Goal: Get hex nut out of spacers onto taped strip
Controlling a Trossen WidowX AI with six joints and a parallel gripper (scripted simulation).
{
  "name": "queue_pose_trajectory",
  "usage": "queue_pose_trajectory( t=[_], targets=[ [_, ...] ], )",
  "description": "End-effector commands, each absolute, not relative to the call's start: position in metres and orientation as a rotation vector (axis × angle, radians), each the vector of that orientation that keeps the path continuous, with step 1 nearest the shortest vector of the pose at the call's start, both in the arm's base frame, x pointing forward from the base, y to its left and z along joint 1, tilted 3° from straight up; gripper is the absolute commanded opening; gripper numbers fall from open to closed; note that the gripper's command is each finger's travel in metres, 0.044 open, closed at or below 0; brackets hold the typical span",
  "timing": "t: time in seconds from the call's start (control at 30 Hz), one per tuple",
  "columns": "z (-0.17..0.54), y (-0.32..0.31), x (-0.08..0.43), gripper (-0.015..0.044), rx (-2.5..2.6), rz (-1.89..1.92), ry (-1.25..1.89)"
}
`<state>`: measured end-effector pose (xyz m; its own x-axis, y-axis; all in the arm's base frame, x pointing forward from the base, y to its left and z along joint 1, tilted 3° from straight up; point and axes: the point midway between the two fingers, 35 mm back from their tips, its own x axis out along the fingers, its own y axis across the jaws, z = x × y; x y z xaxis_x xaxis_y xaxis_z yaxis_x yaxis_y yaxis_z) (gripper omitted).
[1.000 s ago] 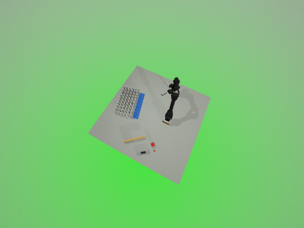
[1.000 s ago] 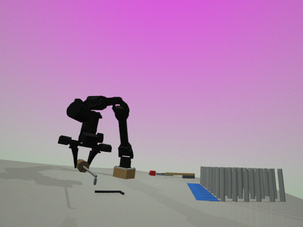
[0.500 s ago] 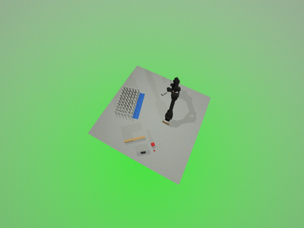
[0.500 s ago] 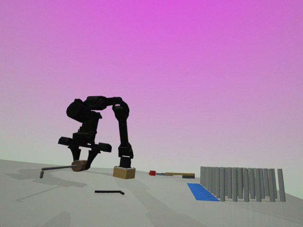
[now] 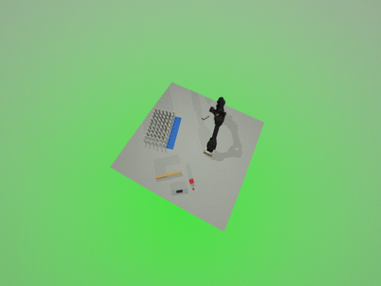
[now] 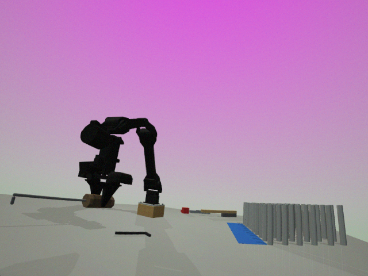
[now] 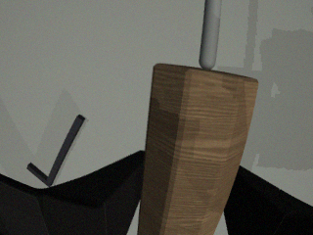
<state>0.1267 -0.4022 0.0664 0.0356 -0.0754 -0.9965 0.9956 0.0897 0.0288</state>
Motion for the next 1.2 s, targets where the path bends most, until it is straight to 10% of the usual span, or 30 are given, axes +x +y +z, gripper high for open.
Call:
queue_pose_trajectory(
  t=[0.0,1.17],
  targets=[
    [0.0662,-0.4031,0.1266,0.0,1.22,-1.267,1.09],
    [0.0645,-0.4036,0.1266,0.0,2.055,-2.007,0.208]
  ],
)
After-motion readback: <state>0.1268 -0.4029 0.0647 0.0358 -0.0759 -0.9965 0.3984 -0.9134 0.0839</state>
